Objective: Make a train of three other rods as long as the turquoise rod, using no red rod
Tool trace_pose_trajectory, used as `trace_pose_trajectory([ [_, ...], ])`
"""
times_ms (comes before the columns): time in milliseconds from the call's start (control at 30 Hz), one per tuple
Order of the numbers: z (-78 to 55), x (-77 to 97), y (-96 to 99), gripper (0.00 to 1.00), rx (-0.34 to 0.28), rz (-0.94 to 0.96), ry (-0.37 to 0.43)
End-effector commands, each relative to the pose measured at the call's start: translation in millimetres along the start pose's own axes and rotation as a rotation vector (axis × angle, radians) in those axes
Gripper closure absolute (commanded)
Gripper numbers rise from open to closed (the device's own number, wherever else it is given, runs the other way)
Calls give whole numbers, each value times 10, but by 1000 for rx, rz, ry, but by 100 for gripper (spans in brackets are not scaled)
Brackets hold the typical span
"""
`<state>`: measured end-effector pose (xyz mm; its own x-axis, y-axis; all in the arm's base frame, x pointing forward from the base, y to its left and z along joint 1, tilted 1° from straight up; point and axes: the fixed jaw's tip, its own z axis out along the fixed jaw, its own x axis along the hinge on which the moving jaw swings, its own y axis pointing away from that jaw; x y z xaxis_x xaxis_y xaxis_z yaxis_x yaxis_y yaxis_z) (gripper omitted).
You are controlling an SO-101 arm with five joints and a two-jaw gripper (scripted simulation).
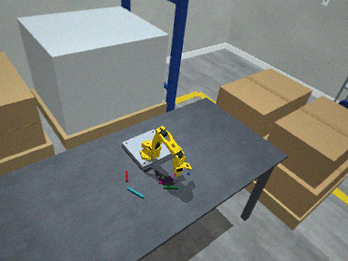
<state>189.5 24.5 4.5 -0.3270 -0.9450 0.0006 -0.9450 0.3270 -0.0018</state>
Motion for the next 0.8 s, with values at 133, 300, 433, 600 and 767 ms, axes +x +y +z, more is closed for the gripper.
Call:
trace_pose_trajectory([
  [133, 39, -5, 26, 100, -1, 5, -1],
  [300, 97, -5, 25, 100, -1, 5, -1],
  [433, 133, -4, 26, 100, -1, 5, -1],
  [600, 171, -3, 27, 100, -1, 5, -1],
  [767, 193, -2, 28, 100, -1, 5, -1],
])
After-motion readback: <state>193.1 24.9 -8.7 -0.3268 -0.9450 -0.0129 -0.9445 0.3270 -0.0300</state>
